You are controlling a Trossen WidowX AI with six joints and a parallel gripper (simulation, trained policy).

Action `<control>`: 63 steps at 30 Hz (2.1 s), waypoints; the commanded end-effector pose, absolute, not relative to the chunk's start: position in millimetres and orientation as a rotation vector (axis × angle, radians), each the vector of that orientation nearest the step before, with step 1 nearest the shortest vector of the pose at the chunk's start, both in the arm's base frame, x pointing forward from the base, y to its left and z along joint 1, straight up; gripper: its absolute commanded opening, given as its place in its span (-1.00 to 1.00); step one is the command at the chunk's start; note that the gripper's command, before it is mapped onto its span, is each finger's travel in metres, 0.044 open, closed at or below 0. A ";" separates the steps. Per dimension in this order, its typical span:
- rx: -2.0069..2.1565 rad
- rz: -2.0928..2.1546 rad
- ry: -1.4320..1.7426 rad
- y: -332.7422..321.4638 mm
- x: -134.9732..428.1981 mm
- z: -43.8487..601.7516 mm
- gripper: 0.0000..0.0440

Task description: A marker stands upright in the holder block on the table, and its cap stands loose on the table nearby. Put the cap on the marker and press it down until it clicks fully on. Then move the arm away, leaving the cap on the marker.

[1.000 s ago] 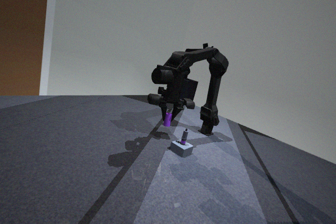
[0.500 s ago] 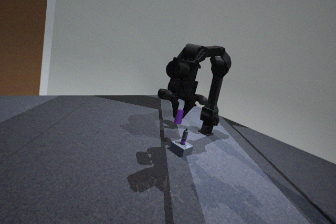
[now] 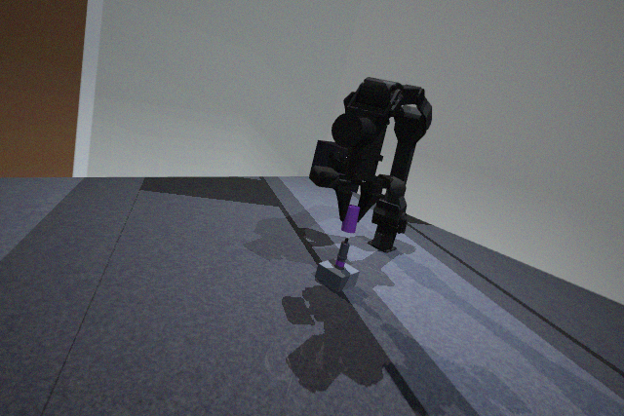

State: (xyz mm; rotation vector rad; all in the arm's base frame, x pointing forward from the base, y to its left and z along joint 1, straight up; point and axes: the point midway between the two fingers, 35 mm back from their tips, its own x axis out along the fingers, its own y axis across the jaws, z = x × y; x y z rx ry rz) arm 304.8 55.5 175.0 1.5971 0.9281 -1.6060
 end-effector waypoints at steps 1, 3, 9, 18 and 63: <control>1.593 -1.622 0.933 60.0 304.9 172.2 -0.97; 1.587 -1.633 0.934 60.4 304.6 169.2 -0.98; 1.573 -1.660 0.935 59.6 303.4 161.4 -1.00; 1.556 -1.694 0.937 57.4 301.9 146.6 -1.00; 1.428 -1.678 1.010 49.3 295.0 87.9 -0.39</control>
